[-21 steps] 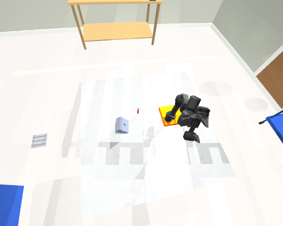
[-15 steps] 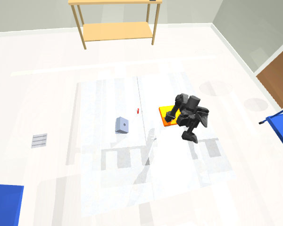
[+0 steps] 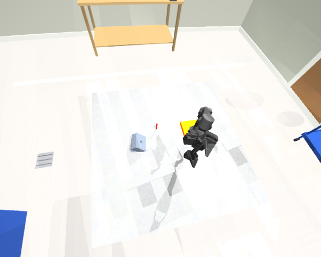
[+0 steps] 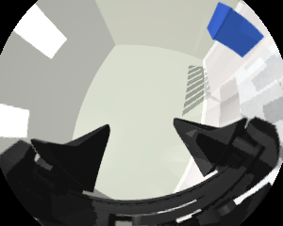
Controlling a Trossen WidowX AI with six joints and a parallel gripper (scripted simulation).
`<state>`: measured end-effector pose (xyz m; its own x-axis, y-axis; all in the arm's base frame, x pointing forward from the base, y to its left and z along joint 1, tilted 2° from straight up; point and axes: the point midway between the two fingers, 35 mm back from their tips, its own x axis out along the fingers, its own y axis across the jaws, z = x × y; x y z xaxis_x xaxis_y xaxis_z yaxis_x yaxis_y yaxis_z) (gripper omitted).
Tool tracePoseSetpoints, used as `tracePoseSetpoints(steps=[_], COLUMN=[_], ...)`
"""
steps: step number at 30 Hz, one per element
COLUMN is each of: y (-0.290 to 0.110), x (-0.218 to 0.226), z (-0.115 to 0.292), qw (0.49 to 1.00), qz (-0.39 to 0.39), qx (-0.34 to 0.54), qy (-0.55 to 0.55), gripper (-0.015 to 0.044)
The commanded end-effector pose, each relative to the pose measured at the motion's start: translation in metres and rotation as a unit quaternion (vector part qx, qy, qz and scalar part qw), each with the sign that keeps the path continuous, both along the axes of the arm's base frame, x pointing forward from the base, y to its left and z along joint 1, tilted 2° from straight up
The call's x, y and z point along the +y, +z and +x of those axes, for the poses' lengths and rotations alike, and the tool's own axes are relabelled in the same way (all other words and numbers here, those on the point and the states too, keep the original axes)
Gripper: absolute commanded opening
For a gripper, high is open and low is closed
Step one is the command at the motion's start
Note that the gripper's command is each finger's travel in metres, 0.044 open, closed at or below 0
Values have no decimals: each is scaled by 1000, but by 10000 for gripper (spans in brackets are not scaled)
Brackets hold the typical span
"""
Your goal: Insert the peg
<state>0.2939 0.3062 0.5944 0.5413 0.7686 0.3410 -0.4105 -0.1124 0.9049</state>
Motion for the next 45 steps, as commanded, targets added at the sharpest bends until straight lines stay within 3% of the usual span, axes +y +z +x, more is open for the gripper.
tracePoseSetpoints(steps=[1,25,45], y=[-23,-157,-264], x=[-7,-108,-227], z=[24,138,173], qw=[998,930,821], qz=[-41,-287,-473], qx=[6,68,151], qy=[-37,-221,-282], gripper=[440,440,440])
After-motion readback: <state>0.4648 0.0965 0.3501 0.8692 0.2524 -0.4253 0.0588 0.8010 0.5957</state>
